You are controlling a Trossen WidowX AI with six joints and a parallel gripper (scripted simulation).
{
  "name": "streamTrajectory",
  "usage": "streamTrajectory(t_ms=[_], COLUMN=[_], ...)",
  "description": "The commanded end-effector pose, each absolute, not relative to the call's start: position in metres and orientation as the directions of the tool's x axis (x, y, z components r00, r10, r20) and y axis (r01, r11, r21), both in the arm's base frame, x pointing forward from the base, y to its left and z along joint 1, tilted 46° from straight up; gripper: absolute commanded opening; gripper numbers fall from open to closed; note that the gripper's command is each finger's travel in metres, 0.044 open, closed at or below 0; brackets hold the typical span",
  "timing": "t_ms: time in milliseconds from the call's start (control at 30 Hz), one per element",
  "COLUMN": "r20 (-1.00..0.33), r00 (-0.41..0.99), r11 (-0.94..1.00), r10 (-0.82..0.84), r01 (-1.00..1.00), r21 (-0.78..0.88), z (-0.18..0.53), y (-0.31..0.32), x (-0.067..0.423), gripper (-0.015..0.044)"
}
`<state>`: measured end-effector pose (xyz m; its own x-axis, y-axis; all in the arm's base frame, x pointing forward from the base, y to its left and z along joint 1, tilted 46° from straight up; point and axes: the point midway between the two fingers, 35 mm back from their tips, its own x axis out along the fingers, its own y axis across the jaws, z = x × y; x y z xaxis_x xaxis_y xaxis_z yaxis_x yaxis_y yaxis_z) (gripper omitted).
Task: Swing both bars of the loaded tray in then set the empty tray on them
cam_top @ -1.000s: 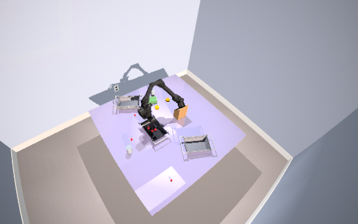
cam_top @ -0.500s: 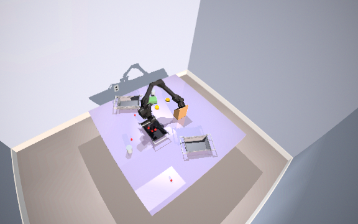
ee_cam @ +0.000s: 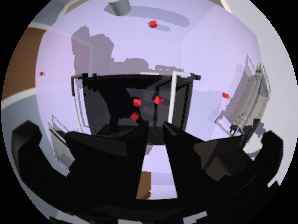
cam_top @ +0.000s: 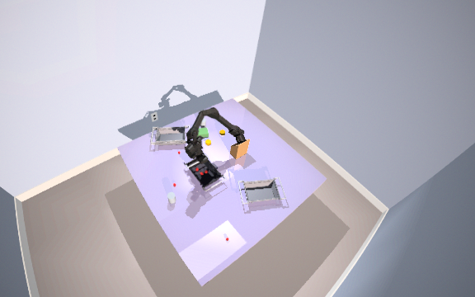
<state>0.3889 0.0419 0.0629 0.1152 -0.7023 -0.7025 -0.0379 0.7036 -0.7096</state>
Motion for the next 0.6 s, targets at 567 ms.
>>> streamTrajectory(t_ms=[567], r20=[-0.703], r00=[0.11], r11=[0.702], r10=[-0.703], r01=[-0.051], r21=[-0.71], z=[-0.114], y=[0.151], x=[0.364], gripper=[0.0083])
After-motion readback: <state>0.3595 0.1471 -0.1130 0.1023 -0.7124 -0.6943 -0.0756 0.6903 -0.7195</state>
